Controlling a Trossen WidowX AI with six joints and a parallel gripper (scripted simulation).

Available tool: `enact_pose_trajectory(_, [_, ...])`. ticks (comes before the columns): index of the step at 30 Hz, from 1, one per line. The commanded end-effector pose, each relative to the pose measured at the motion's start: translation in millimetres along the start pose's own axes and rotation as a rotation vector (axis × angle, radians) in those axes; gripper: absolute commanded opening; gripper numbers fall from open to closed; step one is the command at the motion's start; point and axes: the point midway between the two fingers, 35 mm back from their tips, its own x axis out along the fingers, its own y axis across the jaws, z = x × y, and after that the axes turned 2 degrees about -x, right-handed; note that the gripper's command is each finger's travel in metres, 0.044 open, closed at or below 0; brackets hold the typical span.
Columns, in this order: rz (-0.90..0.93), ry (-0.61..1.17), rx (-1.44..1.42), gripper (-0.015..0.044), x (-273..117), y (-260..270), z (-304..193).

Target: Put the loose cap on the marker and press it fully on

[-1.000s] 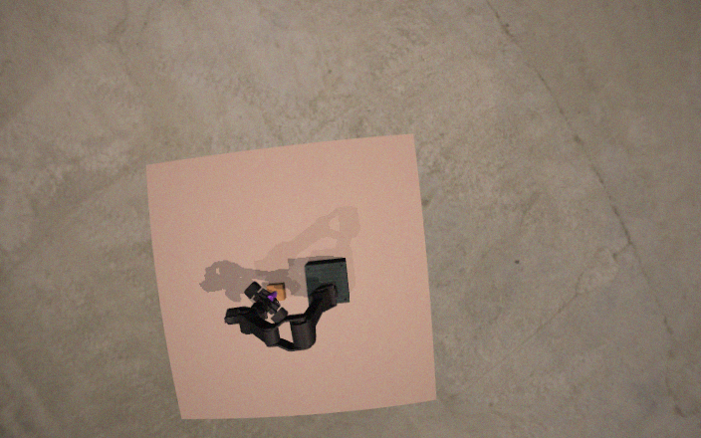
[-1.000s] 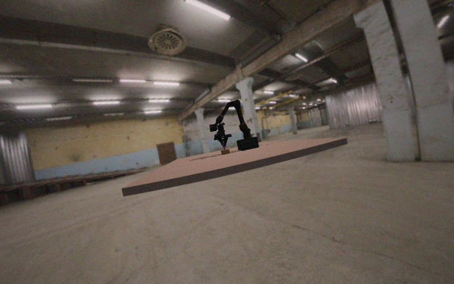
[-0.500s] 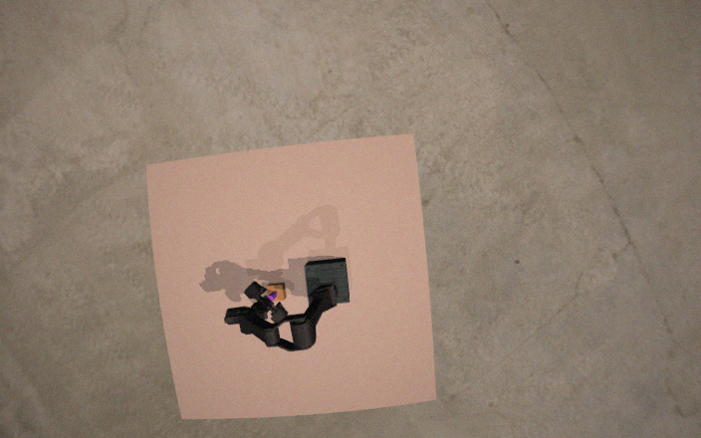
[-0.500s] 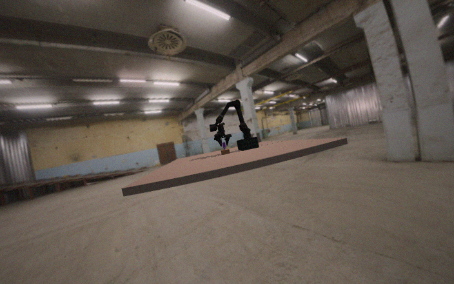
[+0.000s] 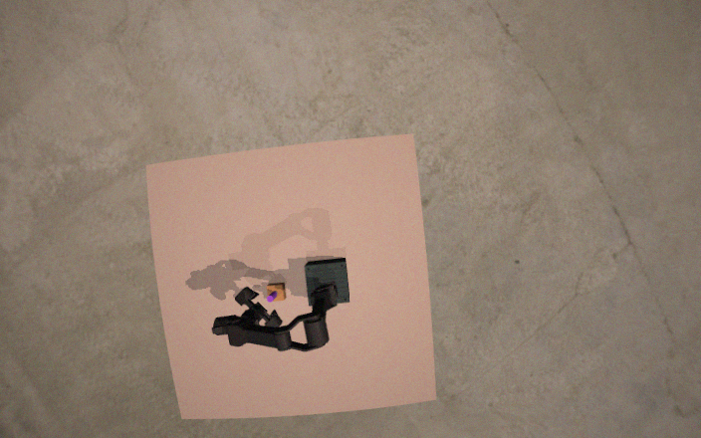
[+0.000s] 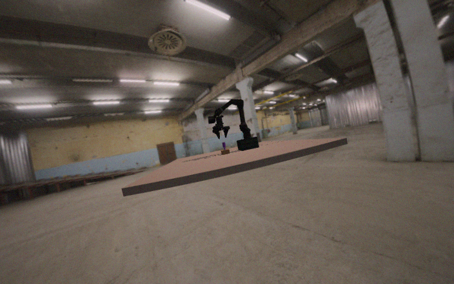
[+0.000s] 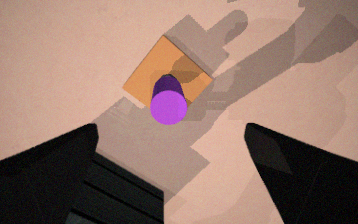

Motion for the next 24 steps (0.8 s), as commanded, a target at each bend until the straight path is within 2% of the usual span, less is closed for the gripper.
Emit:
enact_pose_trajectory(1, [0.005,0.009,0.134,0.0361,2.5,1.4,-1.6])
enact_pose_trajectory(7, [0.0,0.01,0.667,0.0204,9.1,1.5,-2.2])
enact_pose_trajectory(15, [0.0,0.01,0.683,0.0,9.3,1.5,-2.2])
enact_pose_trajectory(24, [0.0,0.01,0.683,0.0,10.1,1.5,-2.2])
